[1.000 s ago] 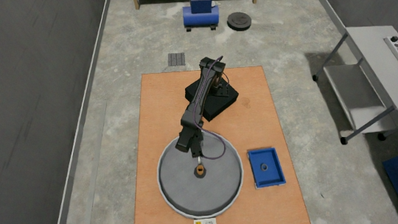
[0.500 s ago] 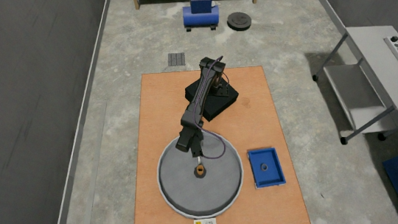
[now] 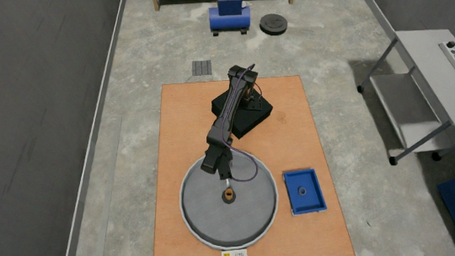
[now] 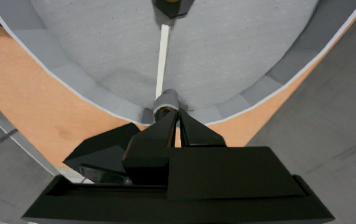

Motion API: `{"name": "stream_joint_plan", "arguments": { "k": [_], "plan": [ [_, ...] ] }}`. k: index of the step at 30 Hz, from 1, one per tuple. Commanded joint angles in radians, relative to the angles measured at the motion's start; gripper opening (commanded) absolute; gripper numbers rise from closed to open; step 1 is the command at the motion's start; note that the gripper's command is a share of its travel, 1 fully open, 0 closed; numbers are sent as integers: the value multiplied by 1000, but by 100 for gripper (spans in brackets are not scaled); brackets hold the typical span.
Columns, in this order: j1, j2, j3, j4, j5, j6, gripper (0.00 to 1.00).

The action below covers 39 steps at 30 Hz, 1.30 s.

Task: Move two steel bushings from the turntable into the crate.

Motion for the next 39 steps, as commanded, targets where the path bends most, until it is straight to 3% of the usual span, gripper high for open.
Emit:
{"name": "stream_joint_plan", "arguments": {
  "k": [1, 20, 22, 31, 39],
  "plan": [
    [-14, -36, 38, -4, -19, -7, 0],
    [44, -49, 18, 15, -21, 42, 0],
    [64, -51, -21, 14, -18, 63, 0],
    [213, -79, -46, 22, -4, 209, 0],
    [364, -81, 7, -2, 10, 360, 0]
  ]
}}
